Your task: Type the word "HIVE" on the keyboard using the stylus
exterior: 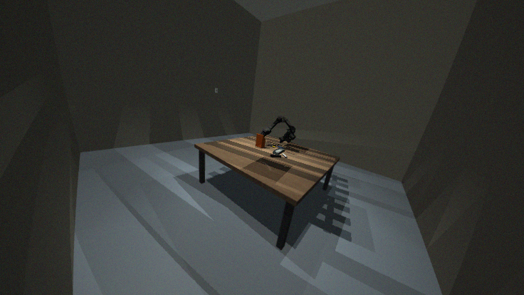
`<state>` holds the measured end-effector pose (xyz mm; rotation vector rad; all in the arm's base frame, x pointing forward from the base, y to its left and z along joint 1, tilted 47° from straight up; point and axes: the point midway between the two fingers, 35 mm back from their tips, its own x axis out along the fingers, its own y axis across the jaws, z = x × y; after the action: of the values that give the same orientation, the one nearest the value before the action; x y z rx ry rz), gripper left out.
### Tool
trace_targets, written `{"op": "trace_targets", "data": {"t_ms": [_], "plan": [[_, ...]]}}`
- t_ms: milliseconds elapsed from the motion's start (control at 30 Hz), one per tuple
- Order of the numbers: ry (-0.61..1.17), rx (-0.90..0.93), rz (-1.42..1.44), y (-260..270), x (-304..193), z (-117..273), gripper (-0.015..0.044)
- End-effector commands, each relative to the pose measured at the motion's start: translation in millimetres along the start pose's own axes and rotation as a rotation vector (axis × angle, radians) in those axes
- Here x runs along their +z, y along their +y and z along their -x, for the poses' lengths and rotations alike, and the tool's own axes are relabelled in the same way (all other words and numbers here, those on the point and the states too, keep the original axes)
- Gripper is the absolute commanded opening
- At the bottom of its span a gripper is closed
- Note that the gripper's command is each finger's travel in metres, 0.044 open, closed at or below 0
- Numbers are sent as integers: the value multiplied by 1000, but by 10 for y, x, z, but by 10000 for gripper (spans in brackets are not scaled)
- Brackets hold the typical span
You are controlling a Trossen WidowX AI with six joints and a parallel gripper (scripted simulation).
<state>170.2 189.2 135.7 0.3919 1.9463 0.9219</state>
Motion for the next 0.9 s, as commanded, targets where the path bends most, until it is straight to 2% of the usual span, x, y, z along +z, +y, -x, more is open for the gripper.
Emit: {"op": "trace_targets", "data": {"t_ms": [0, 867], "plan": [[8, 4, -17, 35, -3, -6, 150], [8, 6, -17, 31, 119, -231, 150]]}}
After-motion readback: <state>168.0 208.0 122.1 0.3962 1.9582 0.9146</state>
